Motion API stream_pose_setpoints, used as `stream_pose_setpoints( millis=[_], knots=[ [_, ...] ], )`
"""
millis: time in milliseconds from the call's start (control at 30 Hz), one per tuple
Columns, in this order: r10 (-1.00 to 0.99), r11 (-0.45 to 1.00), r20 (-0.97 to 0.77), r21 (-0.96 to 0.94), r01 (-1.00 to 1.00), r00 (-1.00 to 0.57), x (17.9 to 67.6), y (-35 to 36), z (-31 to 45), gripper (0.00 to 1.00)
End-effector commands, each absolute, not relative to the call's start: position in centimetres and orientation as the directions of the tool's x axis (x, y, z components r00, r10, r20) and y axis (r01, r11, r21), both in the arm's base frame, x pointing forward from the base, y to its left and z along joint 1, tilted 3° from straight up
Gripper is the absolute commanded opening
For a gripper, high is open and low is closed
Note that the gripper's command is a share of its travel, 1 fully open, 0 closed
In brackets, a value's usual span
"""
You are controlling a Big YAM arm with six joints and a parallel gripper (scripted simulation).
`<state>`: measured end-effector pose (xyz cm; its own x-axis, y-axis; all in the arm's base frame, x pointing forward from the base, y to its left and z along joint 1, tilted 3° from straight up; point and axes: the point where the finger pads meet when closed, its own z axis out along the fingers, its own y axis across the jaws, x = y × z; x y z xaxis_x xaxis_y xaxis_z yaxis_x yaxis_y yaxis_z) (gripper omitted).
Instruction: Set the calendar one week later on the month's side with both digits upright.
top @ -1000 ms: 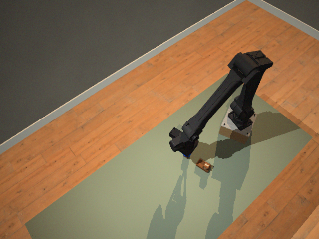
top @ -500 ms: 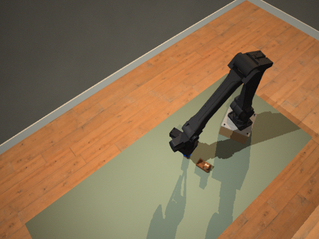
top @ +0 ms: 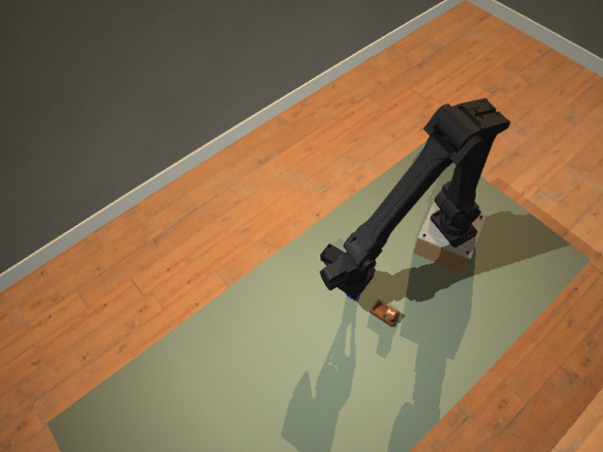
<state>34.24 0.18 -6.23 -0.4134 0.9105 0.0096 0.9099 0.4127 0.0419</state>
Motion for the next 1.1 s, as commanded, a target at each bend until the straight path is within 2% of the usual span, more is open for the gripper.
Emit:
stream_pose_setpoints(
  millis=[0,1067],
  knots=[
    [0.909,0.417,-0.001,0.054,0.907,-0.418,34.86,0.57,-6.73,0.46],
    [0.909,0.417,-0.008,0.068,0.906,-0.417,35.33,0.56,-6.97,0.46]
  ],
)
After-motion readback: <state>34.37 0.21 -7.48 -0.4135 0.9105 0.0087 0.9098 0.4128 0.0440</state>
